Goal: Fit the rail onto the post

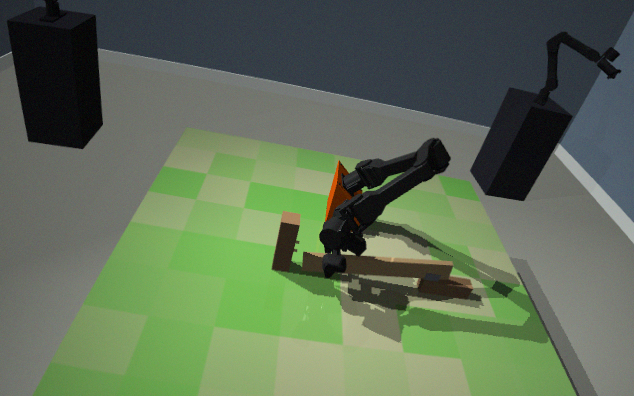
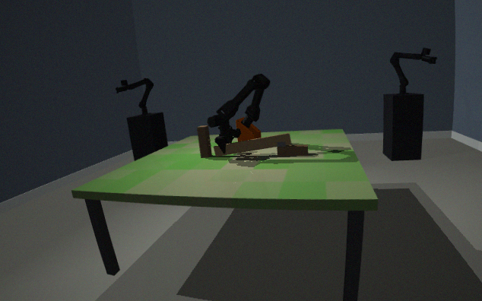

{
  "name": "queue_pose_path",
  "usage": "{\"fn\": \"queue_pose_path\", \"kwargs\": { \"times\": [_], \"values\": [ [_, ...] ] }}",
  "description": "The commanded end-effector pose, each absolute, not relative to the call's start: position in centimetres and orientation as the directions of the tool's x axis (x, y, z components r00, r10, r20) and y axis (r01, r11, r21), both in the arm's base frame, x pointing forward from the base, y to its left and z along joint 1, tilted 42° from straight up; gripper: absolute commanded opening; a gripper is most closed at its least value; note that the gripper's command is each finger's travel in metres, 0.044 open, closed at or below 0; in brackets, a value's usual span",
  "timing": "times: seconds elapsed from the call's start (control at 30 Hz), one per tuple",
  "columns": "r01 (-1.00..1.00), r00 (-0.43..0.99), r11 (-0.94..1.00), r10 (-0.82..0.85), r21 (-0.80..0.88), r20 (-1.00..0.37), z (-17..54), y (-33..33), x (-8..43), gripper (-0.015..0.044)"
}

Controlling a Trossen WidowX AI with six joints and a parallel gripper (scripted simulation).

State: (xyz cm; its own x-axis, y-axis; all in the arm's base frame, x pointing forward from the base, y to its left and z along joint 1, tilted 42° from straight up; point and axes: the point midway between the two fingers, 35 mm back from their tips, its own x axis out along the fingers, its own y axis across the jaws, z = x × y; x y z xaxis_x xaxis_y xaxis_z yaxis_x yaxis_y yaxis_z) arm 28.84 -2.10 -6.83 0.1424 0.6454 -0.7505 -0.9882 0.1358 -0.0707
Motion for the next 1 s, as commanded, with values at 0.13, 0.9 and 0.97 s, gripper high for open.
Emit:
{"fn": "queue_pose_path", "kwargs": {
  "times": [0.13, 0.9, 0.97],
  "values": [
    [-0.988, 0.142, 0.141, 0.651, -0.065, -0.746, -7.25, -1.56, 28.76, 0.0387],
    [-0.988, 0.142, 0.141, 0.651, -0.065, -0.746, -7.25, -1.56, 28.76, 0.0],
    [-0.988, 0.142, 0.141, 0.651, -0.065, -0.746, -7.25, -1.56, 28.76, 0.0]
  ]
}}
